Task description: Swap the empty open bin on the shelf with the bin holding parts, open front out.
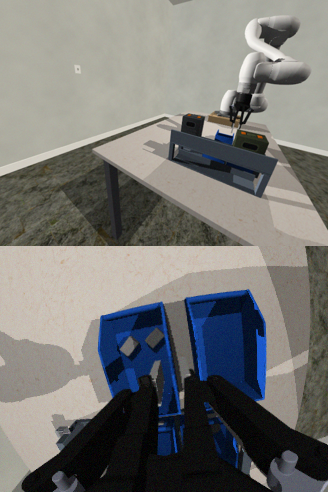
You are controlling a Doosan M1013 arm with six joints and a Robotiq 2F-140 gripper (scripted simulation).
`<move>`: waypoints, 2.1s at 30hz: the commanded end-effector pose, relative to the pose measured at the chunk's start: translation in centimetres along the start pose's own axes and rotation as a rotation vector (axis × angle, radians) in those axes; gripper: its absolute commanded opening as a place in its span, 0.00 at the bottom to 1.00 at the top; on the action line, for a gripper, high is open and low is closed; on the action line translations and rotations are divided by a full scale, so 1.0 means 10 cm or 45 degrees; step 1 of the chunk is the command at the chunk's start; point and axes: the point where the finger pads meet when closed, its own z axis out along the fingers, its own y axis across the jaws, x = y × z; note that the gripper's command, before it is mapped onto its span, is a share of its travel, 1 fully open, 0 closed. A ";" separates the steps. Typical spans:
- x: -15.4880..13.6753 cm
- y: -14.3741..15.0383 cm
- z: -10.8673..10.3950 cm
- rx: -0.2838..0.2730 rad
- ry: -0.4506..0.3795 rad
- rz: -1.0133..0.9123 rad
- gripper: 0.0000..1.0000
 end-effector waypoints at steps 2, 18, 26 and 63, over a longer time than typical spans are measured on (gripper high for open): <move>0.00 0.00 0.00 0.000 0.000 0.000 0.24; 0.00 0.00 0.03 0.000 0.000 0.000 0.24; 0.00 0.00 0.10 0.000 0.000 0.000 0.24; 0.00 0.00 0.44 0.000 0.000 0.000 0.24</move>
